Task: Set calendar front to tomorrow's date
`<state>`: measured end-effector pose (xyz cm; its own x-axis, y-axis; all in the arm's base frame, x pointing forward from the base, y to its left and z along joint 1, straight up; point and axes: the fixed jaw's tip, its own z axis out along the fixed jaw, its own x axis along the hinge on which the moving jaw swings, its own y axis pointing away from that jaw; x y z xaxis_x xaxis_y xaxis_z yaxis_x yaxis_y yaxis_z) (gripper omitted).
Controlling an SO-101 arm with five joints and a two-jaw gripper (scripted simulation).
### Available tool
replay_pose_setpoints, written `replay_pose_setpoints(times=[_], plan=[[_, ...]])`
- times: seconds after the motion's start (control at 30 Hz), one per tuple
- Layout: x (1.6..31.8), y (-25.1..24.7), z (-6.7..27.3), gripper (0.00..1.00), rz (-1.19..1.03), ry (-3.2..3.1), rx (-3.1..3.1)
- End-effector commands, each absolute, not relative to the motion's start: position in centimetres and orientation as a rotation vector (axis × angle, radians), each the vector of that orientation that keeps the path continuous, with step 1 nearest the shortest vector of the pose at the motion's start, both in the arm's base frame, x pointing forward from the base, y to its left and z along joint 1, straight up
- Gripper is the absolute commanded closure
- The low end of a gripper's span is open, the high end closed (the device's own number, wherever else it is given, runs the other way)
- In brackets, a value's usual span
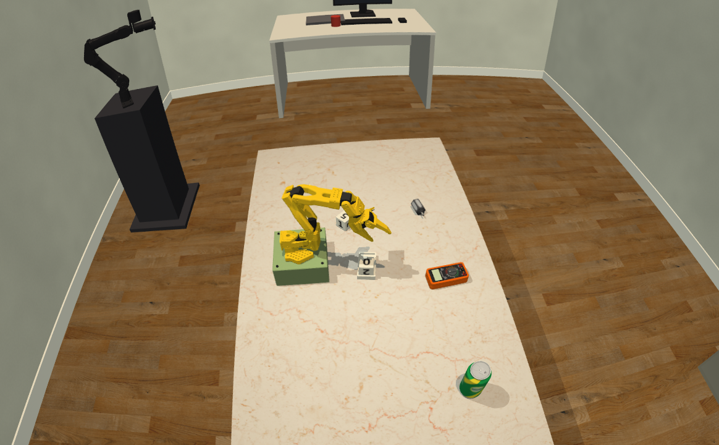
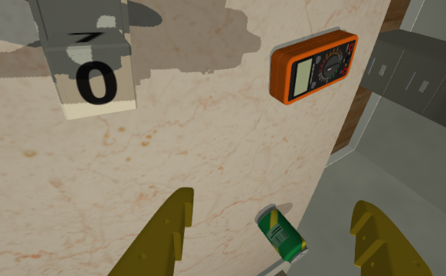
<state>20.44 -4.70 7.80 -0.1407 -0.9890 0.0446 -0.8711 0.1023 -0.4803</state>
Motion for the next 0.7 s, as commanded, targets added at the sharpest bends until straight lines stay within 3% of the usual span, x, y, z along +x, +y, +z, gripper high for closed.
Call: replay_pose_setpoints(times=[0.0,0.67], plan=[[20.3,-4.9,7.7,0.65,-0.586,2.095,-1.841],[17.2,-4.1,0.9,0.65,-0.115,2.318,-2.038]])
